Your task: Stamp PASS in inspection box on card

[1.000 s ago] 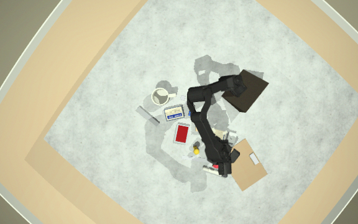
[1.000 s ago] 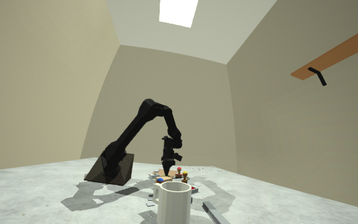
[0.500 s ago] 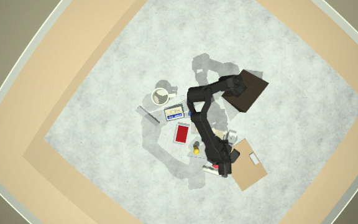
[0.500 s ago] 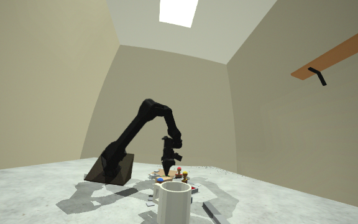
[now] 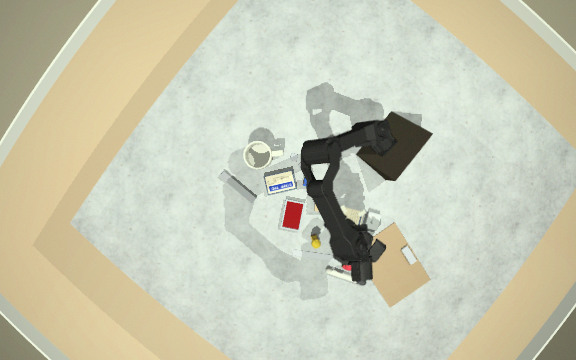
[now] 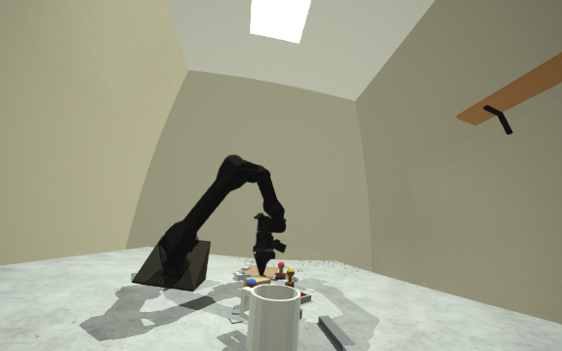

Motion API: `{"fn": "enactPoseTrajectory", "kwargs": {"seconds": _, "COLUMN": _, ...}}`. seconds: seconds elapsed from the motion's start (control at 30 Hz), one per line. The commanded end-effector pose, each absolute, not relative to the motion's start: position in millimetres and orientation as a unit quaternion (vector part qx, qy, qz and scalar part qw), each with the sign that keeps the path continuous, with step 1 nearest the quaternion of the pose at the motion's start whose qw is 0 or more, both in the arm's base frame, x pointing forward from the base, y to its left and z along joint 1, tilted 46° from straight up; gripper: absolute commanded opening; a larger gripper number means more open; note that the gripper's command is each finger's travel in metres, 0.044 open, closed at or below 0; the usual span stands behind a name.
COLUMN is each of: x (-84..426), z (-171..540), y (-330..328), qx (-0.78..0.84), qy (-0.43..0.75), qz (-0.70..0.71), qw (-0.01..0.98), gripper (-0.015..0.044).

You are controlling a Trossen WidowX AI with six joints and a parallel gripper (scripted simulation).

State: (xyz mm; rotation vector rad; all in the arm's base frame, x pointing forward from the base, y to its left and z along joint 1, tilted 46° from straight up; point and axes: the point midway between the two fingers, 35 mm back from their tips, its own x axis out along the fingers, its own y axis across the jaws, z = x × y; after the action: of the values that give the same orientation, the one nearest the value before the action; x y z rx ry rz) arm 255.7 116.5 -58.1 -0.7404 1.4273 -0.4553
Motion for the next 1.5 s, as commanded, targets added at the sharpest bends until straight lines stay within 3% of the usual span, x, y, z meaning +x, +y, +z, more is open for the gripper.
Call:
{"fn": "enactPoseTrajectory", "kwargs": {"seconds": 0.0, "x": 256.1, "z": -56.6, "y": 117.2, "qx": -0.329, "qy": 0.633, "qz": -0.203, "qw": 0.671, "gripper": 0.0}}
{"fn": "enactPoseTrajectory", "kwargs": {"seconds": 1.47, "x": 251.6, "z": -22.0, "y": 153.1, "qx": -0.329, "qy": 0.633, "qz": -0.202, "qw": 0.671, "gripper": 0.0}}
